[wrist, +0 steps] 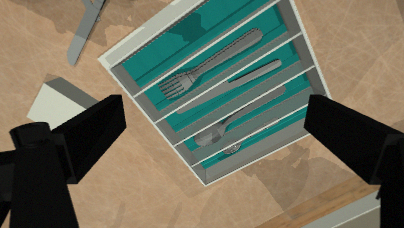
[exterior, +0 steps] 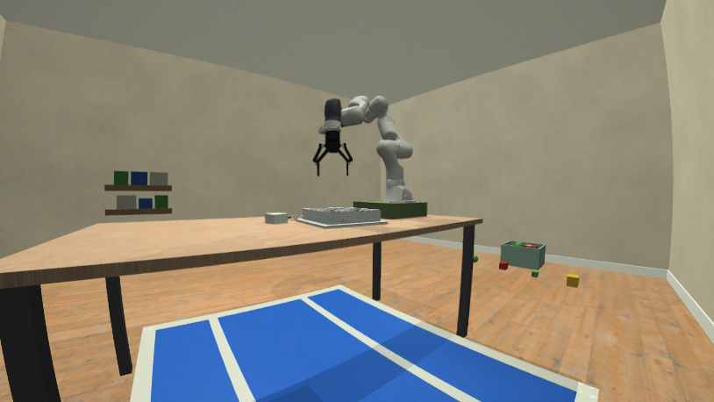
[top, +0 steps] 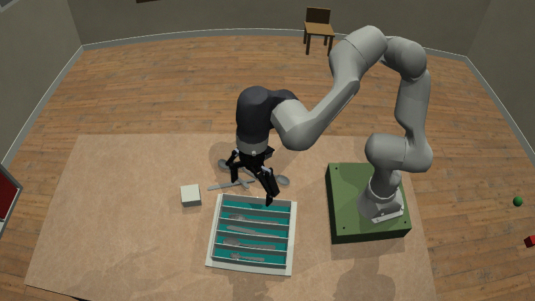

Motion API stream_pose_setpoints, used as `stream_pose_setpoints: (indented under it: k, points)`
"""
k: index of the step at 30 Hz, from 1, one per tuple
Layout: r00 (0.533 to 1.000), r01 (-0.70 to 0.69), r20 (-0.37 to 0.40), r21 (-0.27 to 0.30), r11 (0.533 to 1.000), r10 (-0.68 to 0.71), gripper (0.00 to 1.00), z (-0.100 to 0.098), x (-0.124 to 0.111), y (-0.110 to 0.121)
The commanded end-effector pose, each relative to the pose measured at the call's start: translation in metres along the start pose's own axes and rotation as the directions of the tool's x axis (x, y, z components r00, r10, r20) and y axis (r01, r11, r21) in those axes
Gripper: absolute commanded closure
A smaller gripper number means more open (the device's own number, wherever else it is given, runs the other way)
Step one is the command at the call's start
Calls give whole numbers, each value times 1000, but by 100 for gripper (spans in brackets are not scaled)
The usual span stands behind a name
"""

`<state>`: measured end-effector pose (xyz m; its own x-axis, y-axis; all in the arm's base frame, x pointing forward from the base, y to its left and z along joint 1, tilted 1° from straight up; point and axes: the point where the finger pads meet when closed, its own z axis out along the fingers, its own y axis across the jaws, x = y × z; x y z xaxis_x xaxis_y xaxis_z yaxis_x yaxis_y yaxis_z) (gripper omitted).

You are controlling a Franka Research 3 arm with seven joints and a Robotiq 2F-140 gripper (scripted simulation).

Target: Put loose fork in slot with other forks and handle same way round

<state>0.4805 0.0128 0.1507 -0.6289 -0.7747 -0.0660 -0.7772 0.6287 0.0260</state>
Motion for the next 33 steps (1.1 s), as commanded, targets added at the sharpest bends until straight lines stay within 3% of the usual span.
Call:
stream_pose_setpoints:
  k: [1, 21, 33]
  points:
    - [986, 166, -9, -12, 986, -166, 0, 1, 3, -7]
    - [897, 442, -1, -12, 897, -442, 0, 6, 9, -39]
    - [778, 628, 2, -11, 778, -628, 0, 11, 16, -64]
